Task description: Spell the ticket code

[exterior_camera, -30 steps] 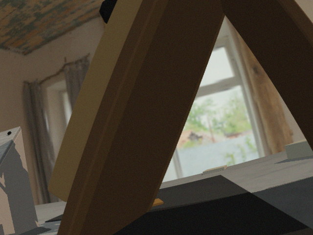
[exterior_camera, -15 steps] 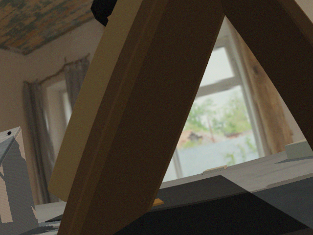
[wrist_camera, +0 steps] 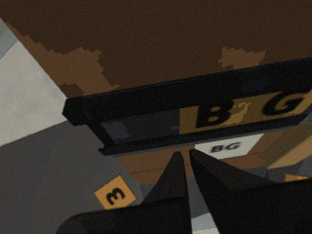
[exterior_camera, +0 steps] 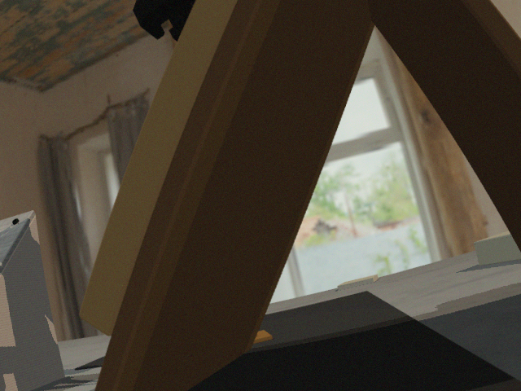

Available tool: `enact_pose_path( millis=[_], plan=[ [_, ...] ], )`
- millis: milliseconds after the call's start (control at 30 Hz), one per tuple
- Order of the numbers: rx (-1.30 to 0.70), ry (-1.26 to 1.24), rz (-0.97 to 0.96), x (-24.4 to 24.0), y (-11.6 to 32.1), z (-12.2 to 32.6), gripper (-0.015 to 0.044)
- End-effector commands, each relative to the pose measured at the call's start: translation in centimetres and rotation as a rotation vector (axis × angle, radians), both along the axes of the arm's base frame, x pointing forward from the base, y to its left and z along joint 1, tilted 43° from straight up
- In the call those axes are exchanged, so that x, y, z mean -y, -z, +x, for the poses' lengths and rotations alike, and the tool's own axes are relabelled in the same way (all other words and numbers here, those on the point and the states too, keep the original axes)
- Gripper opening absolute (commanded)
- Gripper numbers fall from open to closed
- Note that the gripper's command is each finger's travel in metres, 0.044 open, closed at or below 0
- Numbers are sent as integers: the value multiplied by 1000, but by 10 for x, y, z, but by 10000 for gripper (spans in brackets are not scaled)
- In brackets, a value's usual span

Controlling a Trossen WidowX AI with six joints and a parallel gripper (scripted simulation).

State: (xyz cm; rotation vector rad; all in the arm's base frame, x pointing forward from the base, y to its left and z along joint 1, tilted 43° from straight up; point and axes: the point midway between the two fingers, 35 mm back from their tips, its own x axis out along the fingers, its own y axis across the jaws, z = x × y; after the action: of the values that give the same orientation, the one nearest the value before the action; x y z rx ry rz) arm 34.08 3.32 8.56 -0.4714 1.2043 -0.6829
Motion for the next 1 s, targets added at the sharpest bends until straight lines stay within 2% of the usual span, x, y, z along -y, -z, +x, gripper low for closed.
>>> enact_pose_path(
  millis=[0,300,433,967],
  plan=[
    [72,-81,-43,-16,-20,-17,105],
    [415,-402,-145,-49,-82,-93,341],
    [474,-450,-149,-50,-88,-104,440],
    [474,-450,-149,-50,-88,-104,440]
  ],
)
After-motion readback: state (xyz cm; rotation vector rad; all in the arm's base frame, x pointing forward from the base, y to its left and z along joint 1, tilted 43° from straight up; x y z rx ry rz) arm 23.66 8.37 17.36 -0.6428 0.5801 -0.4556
